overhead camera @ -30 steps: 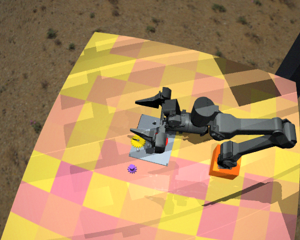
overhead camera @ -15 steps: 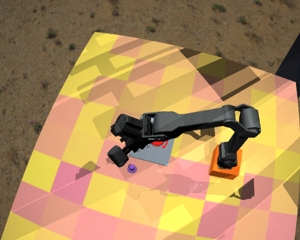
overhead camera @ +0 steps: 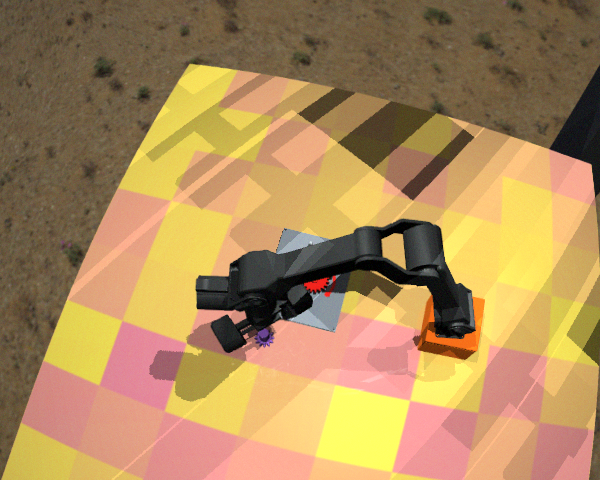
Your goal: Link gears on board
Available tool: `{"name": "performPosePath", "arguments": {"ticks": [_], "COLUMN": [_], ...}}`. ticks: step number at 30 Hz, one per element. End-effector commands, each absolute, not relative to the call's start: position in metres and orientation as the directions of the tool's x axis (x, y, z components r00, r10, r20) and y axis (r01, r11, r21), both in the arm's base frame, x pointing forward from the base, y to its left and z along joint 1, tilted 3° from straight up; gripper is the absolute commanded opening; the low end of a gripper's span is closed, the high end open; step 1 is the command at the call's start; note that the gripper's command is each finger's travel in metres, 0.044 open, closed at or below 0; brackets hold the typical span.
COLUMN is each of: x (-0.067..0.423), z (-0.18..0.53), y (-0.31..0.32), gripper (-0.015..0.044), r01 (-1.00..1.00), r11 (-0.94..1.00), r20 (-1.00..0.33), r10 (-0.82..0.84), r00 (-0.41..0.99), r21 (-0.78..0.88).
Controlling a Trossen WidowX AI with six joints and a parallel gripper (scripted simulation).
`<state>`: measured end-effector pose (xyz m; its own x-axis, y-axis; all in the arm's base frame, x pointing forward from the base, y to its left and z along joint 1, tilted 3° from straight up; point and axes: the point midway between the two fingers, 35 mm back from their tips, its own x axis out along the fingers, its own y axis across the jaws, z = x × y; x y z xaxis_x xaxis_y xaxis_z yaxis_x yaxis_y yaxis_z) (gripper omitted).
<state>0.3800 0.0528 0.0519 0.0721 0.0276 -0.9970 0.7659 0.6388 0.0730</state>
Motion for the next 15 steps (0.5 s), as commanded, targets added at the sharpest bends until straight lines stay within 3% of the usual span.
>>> {"name": "performPosePath", "arguments": {"ticks": [1,15], "x": [0.382,0.384], "z": [0.042,0.025], "y": [0.054,0.055], "gripper": [0.0440,0.0440], "r01": [0.771,0.771], "r11": [0.633,0.633], "r20": [-0.997,-0.997], "r10": [0.032,0.032], "r00": [0.071,0.070], "r21": [0.075,0.075]}}
